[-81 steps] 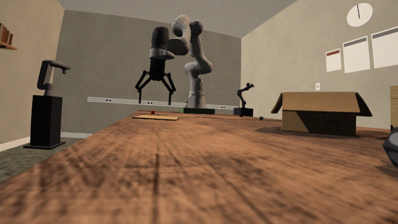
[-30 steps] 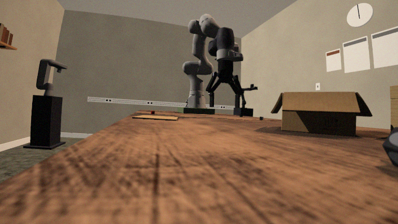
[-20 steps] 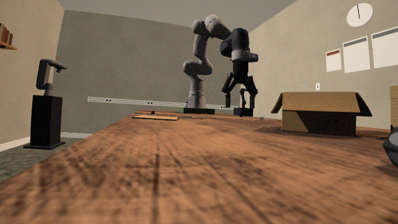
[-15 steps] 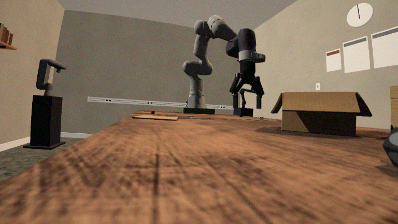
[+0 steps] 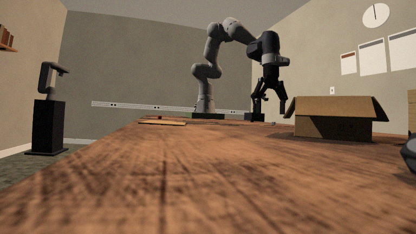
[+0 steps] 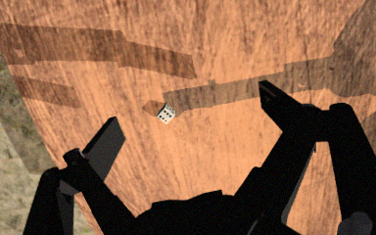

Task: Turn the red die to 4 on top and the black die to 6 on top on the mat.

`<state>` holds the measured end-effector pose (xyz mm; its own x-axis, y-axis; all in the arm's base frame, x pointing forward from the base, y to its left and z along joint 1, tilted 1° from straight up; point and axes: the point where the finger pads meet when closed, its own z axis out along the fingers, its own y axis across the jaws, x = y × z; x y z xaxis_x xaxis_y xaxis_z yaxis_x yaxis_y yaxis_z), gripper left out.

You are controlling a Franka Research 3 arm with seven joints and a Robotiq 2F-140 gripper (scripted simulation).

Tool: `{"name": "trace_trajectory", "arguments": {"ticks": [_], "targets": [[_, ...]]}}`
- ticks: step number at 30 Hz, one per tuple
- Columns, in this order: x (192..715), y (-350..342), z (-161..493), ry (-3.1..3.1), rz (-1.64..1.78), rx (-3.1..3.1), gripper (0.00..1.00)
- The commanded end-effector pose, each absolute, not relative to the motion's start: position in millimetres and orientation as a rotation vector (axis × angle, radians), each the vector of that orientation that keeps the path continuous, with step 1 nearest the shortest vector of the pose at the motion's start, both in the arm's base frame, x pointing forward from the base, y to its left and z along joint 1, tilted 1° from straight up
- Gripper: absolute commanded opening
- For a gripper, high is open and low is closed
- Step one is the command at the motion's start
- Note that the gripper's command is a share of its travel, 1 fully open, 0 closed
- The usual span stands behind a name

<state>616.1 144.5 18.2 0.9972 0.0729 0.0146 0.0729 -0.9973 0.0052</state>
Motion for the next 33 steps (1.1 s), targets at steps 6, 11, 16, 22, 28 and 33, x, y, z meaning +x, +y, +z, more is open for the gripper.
{"name": "trace_trajectory", "arguments": {"ticks": [6,11,16,22,28,33], "targets": [[619,161,16,0.033,0.002,3.131,1.00],[621,165,16,0.033,0.002,3.131,1.00],[622,169,16,0.033,0.002,3.131,1.00],[622,170,16,0.033,0.002,3.131,1.00],[622,170,16,0.033,0.002,3.131,1.00],[622,170,16,0.033,0.002,3.131,1.00]]}}
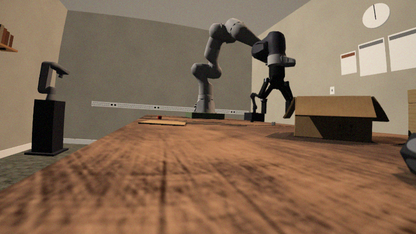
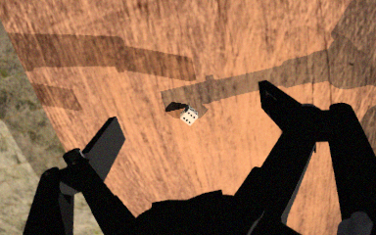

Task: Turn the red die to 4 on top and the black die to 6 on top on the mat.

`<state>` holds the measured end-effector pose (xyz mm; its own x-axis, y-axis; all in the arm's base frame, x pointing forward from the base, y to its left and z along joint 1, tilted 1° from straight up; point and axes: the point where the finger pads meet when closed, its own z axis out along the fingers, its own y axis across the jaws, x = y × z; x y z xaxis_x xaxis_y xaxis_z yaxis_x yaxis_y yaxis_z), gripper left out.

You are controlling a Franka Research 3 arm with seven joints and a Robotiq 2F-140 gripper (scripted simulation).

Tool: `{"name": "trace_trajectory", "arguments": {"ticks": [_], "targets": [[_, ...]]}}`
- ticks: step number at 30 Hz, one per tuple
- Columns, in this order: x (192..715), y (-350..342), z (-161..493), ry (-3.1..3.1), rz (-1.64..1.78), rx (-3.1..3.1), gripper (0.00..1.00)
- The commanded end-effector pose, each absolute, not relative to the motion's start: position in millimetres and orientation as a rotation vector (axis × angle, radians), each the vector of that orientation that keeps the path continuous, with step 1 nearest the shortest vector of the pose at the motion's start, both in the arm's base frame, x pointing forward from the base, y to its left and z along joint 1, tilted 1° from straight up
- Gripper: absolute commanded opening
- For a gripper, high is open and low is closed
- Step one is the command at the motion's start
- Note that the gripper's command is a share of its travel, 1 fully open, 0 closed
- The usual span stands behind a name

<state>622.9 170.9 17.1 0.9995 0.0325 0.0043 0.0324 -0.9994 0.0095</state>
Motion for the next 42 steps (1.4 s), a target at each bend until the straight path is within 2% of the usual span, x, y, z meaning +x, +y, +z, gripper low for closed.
{"name": "trace_trajectory", "arguments": {"ticks": [1,34,42], "targets": [[622,170,16,0.033,0.002,3.131,1.00],[622,170,16,0.033,0.002,3.131,1.00],[608,172,16,0.033,0.002,3.131,1.00]]}}
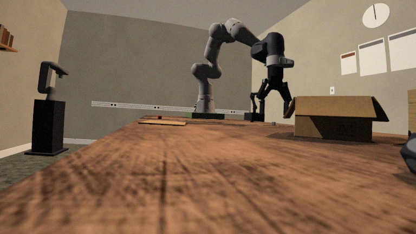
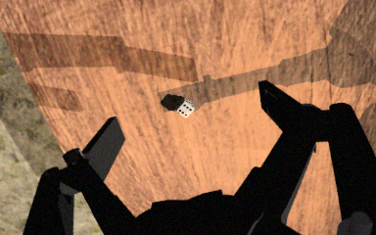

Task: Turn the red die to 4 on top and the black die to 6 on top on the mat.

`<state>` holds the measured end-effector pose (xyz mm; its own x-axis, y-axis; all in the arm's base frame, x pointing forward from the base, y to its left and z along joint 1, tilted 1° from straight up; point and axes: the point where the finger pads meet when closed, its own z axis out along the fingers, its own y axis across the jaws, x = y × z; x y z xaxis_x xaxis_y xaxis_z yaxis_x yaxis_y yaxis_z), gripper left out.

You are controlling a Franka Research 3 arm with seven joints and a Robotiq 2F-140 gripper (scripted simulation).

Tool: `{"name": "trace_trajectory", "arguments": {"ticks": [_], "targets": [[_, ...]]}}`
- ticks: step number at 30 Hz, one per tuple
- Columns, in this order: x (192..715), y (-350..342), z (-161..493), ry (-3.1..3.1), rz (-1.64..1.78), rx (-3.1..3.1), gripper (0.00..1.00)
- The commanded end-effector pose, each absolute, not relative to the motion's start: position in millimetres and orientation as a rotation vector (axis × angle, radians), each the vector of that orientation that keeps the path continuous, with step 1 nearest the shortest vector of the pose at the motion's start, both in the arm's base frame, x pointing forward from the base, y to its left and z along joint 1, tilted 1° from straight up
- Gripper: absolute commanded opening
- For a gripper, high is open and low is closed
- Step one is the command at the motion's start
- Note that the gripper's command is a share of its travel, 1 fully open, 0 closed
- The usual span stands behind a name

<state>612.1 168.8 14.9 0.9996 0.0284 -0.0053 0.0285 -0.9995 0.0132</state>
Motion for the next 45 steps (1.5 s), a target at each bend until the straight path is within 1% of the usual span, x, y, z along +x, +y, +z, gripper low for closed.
{"name": "trace_trajectory", "arguments": {"ticks": [1,8,17,19,27,32,40,45], "targets": [[608,172,16,0.033,0.002,3.131,1.00],[577,176,16,0.033,0.002,3.131,1.00],[503,185,16,0.033,0.002,3.131,1.00],[503,185,16,0.033,0.002,3.131,1.00],[431,195,16,0.033,0.002,3.131,1.00],[398,199,16,0.033,0.002,3.131,1.00],[379,201,16,0.033,0.002,3.131,1.00],[376,202,16,0.033,0.002,3.131,1.00]]}}
